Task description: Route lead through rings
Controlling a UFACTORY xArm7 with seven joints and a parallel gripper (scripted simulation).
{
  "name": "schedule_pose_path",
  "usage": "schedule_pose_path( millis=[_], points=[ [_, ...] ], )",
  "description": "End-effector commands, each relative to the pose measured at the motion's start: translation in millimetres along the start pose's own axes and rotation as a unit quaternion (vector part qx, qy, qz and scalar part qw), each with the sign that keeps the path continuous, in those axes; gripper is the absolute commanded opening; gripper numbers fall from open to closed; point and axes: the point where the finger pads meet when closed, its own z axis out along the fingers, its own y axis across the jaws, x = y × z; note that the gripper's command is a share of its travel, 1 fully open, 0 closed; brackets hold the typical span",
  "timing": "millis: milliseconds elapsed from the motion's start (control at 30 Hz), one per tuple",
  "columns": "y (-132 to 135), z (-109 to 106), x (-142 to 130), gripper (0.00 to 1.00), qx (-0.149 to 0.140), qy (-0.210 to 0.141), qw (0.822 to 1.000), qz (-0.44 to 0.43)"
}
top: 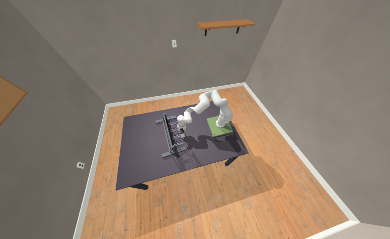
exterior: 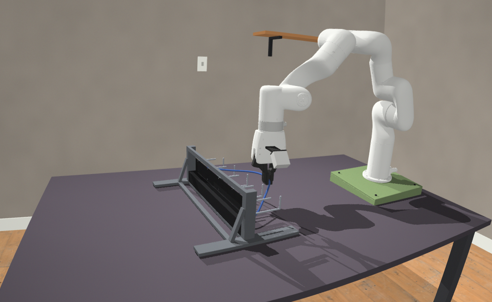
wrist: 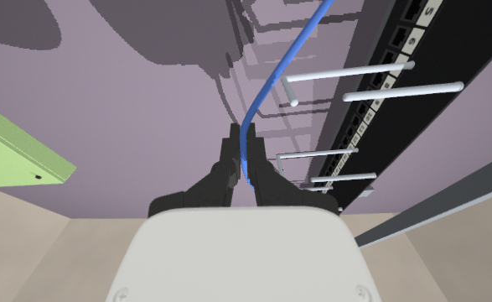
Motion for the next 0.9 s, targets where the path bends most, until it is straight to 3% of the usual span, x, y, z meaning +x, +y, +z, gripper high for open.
schedule_pose_path(
  millis=[0, 433, 867],
  points=[
    [0.5, -13.1, -3.1, 0.0, -0.001, -0.001, 1.0, 0.002],
    [0.5, -30.0, -3.1, 0.0, -0.001, -0.001, 1.0, 0.002],
    [1.1, -33.0, -3.1, 0.0, -0.001, -0.001, 1.0, 0.002]
  ],
)
